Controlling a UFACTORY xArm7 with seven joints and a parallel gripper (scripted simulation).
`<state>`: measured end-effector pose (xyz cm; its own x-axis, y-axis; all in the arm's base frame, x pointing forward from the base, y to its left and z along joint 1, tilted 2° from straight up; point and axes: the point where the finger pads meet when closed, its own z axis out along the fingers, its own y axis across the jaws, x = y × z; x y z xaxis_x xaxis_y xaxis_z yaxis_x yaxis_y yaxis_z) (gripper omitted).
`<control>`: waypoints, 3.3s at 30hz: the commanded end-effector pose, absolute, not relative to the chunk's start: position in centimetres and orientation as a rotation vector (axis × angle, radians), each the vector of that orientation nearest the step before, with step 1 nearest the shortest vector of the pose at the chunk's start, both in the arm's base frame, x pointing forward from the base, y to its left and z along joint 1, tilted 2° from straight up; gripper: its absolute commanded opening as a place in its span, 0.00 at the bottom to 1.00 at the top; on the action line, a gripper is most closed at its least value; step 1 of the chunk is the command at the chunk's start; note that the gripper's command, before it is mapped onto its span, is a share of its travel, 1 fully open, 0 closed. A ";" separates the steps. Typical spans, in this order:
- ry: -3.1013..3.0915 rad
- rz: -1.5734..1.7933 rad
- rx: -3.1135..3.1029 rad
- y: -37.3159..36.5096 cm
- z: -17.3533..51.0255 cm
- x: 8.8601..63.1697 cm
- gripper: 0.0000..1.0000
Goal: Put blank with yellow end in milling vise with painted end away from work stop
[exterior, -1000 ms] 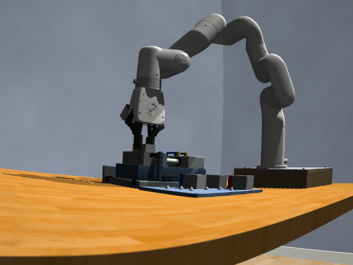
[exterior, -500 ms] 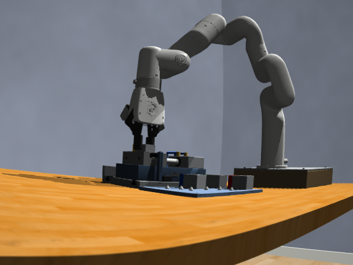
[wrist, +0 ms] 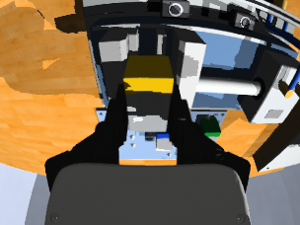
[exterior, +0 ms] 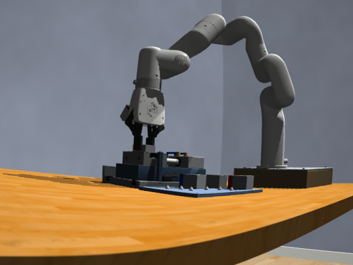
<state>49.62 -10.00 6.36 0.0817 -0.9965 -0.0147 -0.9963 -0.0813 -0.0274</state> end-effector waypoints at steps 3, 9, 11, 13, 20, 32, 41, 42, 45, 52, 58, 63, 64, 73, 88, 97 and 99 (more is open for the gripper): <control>2.107 -0.019 -2.286 -10.0 6.5 49.8 0.00; 2.107 -0.019 -2.286 -10.0 6.5 49.8 0.00; 2.107 -0.019 -2.286 -10.0 6.5 49.8 0.00; 2.107 -0.019 -2.286 -10.0 6.5 49.8 0.00; 2.107 -0.019 -2.286 -10.0 6.5 49.8 1.00; 2.107 -0.019 -2.286 -10.0 6.5 49.8 1.00; 2.107 -0.019 -2.286 -10.0 6.5 49.8 1.00; 2.107 -0.019 -2.286 -10.0 6.5 49.8 1.00; 2.107 -0.019 -2.286 -10.0 6.5 49.8 1.00; 2.107 -0.019 -2.286 -10.0 6.5 49.8 1.00; 2.107 -0.019 -2.286 -10.0 6.5 49.8 1.00; 2.107 -0.019 -2.286 -10.0 6.5 49.8 1.00; 2.107 -0.019 -2.286 -10.0 6.5 49.8 1.00; 2.107 -0.019 -2.286 -10.0 6.5 49.8 1.00; 2.107 -0.019 -2.286 -10.0 6.6 49.8 1.00; 2.107 -0.018 -2.286 -10.0 6.8 49.8 1.00; 2.107 -0.018 -2.286 -10.0 6.8 49.8 1.00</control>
